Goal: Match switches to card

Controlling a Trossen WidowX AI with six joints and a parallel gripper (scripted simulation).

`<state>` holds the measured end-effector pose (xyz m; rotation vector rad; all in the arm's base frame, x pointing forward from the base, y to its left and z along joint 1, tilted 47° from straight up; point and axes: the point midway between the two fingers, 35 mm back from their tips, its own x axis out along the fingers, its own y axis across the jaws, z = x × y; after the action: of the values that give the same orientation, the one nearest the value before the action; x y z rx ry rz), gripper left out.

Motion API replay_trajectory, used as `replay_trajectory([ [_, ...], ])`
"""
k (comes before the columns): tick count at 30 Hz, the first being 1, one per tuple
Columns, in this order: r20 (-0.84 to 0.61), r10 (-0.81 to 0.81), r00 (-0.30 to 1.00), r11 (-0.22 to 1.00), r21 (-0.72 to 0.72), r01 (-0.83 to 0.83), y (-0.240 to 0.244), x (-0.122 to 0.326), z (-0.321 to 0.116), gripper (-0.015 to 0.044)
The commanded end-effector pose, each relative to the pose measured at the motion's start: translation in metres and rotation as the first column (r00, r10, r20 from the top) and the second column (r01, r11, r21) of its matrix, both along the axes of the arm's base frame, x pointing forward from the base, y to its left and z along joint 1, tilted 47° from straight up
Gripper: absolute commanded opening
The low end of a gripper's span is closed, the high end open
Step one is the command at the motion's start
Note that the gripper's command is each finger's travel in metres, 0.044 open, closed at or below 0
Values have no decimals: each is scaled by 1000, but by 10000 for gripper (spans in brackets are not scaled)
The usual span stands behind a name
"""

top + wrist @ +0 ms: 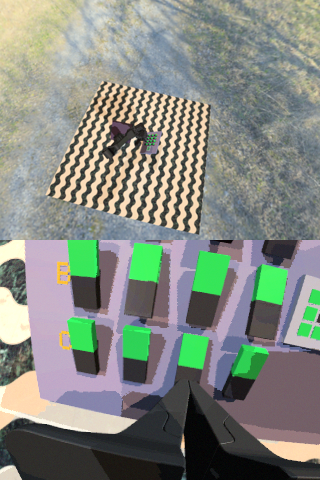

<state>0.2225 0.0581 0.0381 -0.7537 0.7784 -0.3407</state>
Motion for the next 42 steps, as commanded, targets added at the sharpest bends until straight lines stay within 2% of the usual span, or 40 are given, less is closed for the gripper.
replay_trajectory([
  [1,2,2,1000,1000,-3,-2,0,1,0,0],
  [42,3,2,1000,1000,-3,-2,-3,4,-2,0],
])
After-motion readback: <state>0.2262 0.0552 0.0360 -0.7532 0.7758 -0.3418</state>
